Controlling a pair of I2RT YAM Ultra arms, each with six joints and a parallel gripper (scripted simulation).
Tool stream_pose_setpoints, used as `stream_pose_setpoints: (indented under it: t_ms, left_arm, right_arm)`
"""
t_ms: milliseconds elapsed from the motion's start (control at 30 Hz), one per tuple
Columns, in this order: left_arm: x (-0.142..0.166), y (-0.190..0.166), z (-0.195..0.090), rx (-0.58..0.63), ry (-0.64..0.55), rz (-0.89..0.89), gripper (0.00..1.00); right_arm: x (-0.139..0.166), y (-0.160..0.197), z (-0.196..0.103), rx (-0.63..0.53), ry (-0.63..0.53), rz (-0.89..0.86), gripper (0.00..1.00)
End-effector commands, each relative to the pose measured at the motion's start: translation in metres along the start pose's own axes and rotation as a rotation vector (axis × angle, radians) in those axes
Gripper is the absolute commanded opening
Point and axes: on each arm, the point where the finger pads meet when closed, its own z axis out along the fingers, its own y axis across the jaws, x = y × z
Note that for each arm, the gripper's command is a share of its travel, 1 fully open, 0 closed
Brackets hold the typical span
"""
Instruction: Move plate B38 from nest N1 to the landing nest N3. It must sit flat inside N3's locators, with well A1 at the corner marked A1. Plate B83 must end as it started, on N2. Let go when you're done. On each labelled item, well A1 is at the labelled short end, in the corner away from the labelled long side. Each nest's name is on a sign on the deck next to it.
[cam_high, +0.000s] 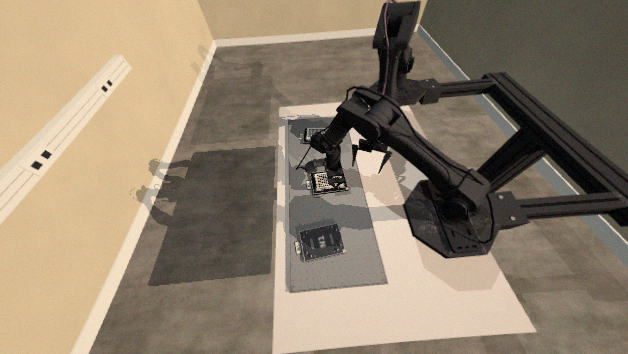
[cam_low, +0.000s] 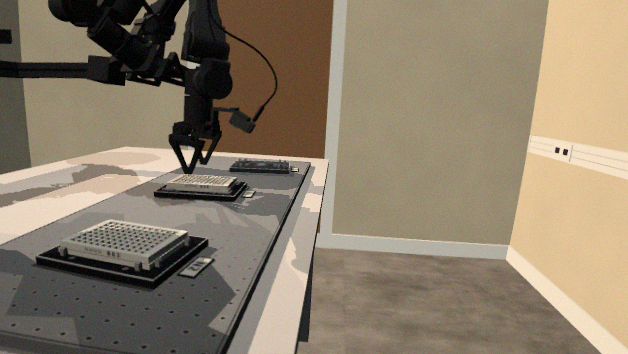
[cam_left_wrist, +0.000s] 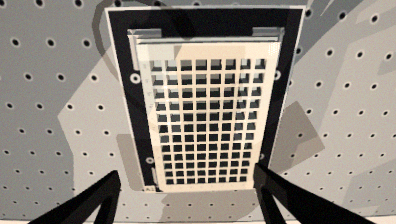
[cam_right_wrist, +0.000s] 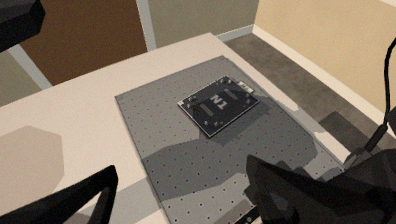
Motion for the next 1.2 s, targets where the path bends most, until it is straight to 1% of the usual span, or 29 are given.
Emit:
stream_pose_setpoints:
  t_ms: [0,33,167,267,333,633,833,900,1167]
  left_arm:
    - [-0.012,-0.014,-0.040,0.032,-0.043,0.005,1.00]
    - [-0.017,-0.018,-0.037,0.045,-0.054,0.001,1.00]
    - [-0.020,-0.019,-0.034,0.049,-0.059,-0.001,1.00]
    - [-0.021,-0.027,-0.037,0.090,-0.060,0.061,1.00]
    - [-0.021,-0.027,-0.037,0.090,-0.060,0.061,1.00]
    - [-0.031,-0.019,-0.034,0.198,-0.100,0.469,1.00]
    - [-0.034,-0.012,-0.034,0.238,-0.135,0.669,1.00]
    - [-0.034,-0.012,-0.034,0.238,-0.135,0.669,1.00]
    - [-0.037,-0.003,-0.037,0.290,-0.221,0.981,1.00]
  right_arm:
    - [-0.010,0.001,-0.004,-0.008,-0.022,-0.008,1.00]
    - [-0.010,0.001,-0.004,-0.008,-0.022,-0.008,1.00]
    - [-0.010,0.001,-0.004,-0.008,-0.022,-0.008,1.00]
    - [-0.010,0.001,-0.004,-0.008,-0.022,-0.008,1.00]
    - [-0.010,0.001,-0.004,-0.008,-0.022,-0.008,1.00]
    - [-0.010,0.001,-0.004,-0.008,-0.022,-0.008,1.00]
    - [-0.010,0.001,-0.004,-0.008,-0.022,-0.008,1.00]
    - [-0.010,0.001,-0.004,-0.008,-0.022,-0.008,1.00]
    - [-0.010,0.001,-0.004,-0.008,-0.022,-0.008,1.00]
